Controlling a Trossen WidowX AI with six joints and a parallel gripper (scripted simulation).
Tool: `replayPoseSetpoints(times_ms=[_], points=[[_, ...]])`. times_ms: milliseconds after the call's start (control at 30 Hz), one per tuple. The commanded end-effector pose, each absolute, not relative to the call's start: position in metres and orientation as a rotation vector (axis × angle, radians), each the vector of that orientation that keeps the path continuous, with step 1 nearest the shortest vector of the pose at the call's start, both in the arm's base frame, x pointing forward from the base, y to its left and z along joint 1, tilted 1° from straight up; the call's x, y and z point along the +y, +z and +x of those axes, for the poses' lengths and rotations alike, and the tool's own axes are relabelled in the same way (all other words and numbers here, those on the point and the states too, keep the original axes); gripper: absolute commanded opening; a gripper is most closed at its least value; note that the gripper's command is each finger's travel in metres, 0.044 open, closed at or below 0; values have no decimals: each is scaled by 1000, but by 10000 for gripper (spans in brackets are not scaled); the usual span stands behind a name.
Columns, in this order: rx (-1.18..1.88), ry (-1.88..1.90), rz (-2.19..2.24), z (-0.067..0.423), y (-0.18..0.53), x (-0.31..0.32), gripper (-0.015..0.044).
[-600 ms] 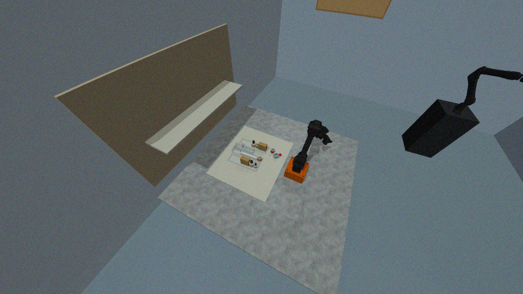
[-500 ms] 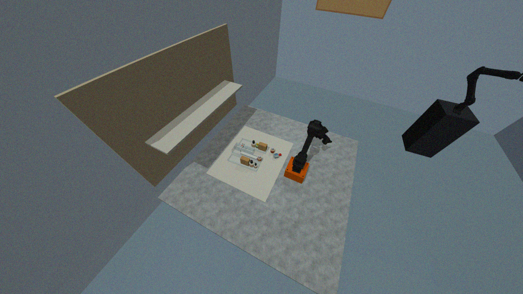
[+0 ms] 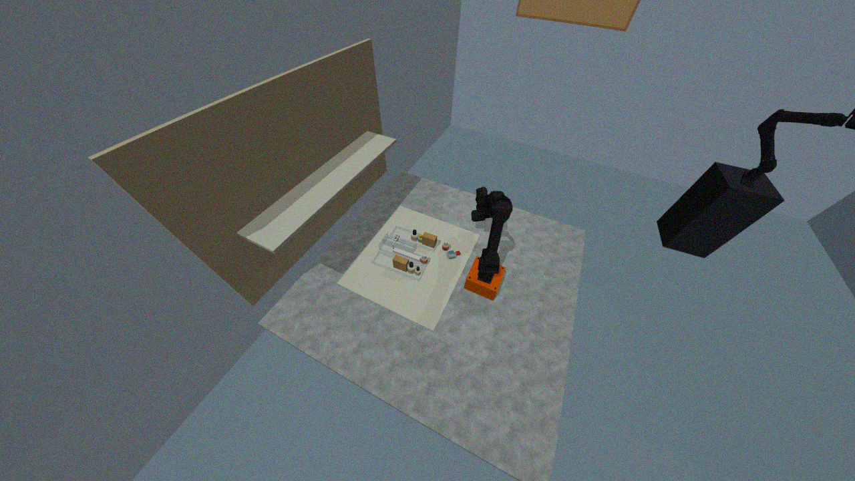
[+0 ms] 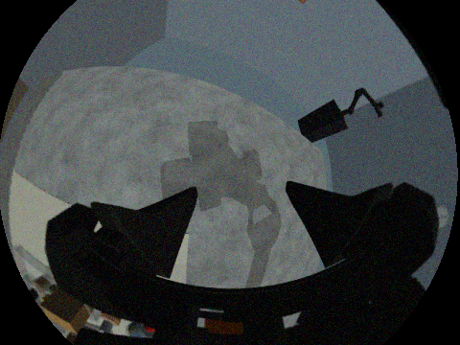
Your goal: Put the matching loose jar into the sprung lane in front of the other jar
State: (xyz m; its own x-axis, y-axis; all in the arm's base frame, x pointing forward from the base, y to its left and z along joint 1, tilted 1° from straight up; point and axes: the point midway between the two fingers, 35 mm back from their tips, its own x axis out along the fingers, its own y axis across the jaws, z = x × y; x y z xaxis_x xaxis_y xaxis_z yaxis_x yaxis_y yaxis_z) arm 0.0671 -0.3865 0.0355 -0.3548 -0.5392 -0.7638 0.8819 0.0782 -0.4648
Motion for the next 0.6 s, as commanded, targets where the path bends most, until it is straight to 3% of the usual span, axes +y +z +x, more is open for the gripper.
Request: replayPoseSetpoints(times_ms=[0,300,467,567], points=[[1304,-1223,335,130,36,-354,440],[1512,-451,140,231,43,-232,440],[1563,-113,54,252,53,-161,440],[1567,-78,45,253,55,-153,440]])
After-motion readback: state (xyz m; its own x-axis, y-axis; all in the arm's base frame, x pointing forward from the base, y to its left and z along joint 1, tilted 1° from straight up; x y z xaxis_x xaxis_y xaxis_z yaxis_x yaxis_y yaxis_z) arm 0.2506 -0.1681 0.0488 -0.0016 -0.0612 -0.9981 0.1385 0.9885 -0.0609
